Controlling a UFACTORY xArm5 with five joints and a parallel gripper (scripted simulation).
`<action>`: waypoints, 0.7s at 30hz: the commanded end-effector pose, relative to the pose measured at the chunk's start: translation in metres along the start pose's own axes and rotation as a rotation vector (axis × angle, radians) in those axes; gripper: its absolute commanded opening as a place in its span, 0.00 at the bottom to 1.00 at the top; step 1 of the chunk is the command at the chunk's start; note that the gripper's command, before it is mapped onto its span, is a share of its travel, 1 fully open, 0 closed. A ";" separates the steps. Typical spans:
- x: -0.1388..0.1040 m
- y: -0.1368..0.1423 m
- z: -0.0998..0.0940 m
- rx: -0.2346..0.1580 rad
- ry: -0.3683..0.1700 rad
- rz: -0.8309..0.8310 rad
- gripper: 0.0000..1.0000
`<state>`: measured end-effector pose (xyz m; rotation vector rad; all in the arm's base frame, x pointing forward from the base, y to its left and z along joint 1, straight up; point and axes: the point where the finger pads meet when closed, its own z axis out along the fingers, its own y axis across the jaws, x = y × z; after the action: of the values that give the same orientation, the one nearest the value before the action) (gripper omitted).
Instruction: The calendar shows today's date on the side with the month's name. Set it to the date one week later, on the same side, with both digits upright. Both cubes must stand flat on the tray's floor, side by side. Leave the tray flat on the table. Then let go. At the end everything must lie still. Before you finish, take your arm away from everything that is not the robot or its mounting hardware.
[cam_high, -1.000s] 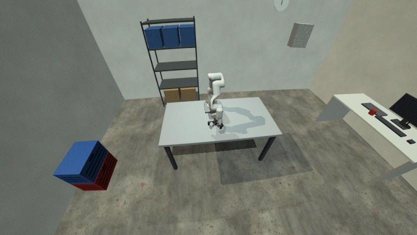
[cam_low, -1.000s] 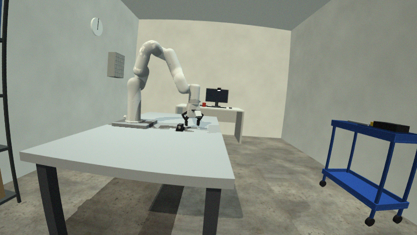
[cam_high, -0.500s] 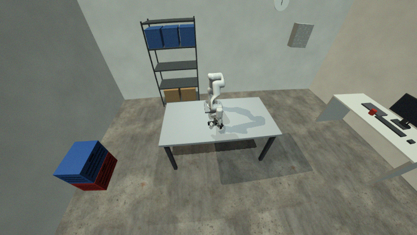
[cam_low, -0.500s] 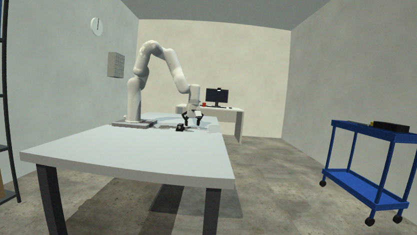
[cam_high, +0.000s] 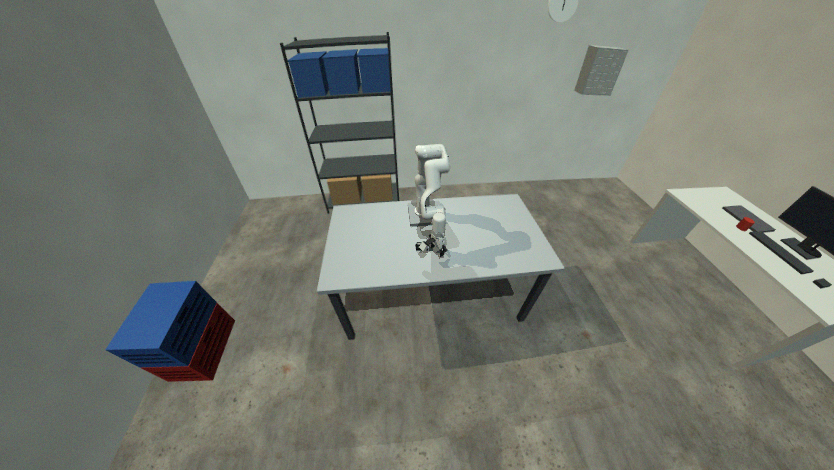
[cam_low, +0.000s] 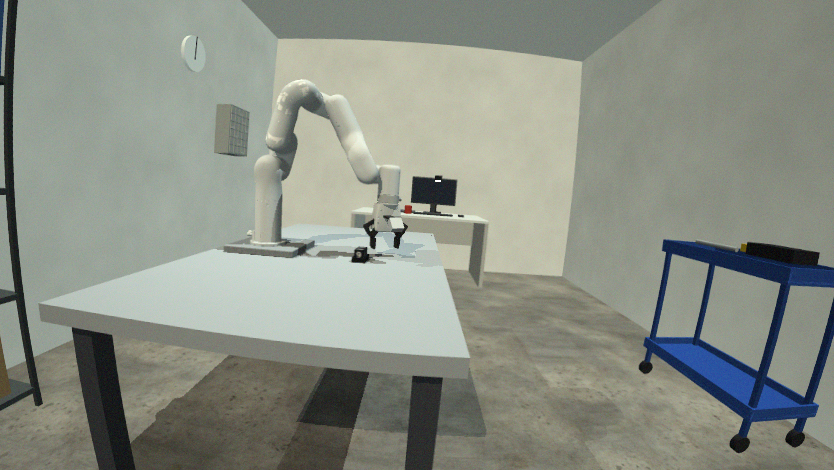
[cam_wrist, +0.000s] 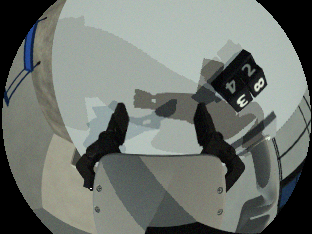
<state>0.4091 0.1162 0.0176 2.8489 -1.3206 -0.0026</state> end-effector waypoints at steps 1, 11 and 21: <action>0.000 -0.001 -0.008 0.002 0.001 0.000 1.00; 0.000 -0.001 -0.027 0.002 0.001 0.000 1.00; 0.005 0.019 -0.027 0.002 0.001 -0.065 1.00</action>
<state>0.4042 0.1103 0.0429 2.8789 -1.2513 -0.0049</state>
